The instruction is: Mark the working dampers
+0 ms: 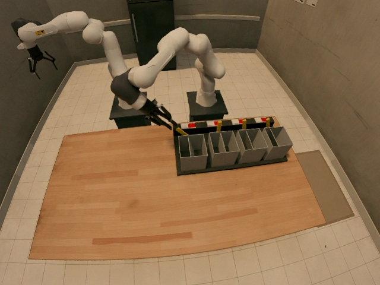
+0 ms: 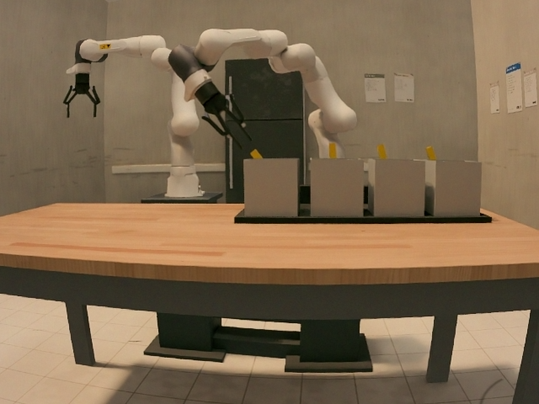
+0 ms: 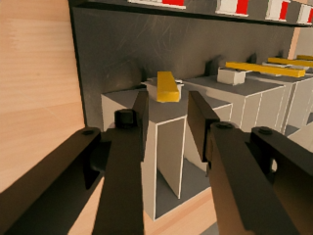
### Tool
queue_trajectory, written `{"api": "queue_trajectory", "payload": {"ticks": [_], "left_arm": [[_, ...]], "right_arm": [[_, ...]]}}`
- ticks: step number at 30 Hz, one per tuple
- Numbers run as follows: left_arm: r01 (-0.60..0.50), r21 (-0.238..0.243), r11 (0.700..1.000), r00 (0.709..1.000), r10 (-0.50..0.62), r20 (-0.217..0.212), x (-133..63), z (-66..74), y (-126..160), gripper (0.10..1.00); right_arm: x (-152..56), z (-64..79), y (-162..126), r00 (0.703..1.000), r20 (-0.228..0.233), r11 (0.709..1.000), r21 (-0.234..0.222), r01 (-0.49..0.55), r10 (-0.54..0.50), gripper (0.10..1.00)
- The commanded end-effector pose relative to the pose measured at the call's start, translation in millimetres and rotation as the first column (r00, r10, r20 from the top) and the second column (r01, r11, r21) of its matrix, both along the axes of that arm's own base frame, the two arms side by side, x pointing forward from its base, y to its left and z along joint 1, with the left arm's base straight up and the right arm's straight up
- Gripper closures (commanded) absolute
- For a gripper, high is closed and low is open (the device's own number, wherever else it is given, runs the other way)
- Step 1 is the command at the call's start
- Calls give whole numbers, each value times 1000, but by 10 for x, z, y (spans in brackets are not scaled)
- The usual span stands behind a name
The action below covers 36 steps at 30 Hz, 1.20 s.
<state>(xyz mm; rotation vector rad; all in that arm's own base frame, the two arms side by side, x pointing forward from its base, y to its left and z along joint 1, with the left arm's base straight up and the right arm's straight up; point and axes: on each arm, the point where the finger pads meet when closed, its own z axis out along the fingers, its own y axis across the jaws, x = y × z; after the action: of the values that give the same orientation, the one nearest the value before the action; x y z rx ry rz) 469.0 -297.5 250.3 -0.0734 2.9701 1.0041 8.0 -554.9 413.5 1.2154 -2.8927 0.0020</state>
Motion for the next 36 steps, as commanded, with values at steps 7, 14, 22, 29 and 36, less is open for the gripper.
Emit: {"api": "queue_trajectory", "payload": {"ticks": [7, 14, 22, 29, 36], "left_arm": [[1, -156, 988, 1000, -2, -5, 250, 162, 311, 795], [5, -320, 948, 1000, -3, 6, 544, 323, 617, 795], [10, -463, 886, 1000, -3, 15, 816, 472, 899, 795], [15, -576, 817, 1000, -3, 22, 1043, 595, 1135, 795], [18, -606, 796, 1000, -2, 27, 1110, 636, 1205, 795]], "right_arm": [[4, -5, 5, 1000, 3, 1000, 3, -5, 5, 98], [4, -5, 5, 1000, 3, 1000, 3, -5, 5, 98], [4, -5, 5, 1000, 3, 1000, 3, -5, 5, 98], [4, -5, 5, 1000, 3, 1000, 3, -5, 5, 98], [4, -5, 5, 1000, 3, 1000, 3, -5, 5, 98]]}}
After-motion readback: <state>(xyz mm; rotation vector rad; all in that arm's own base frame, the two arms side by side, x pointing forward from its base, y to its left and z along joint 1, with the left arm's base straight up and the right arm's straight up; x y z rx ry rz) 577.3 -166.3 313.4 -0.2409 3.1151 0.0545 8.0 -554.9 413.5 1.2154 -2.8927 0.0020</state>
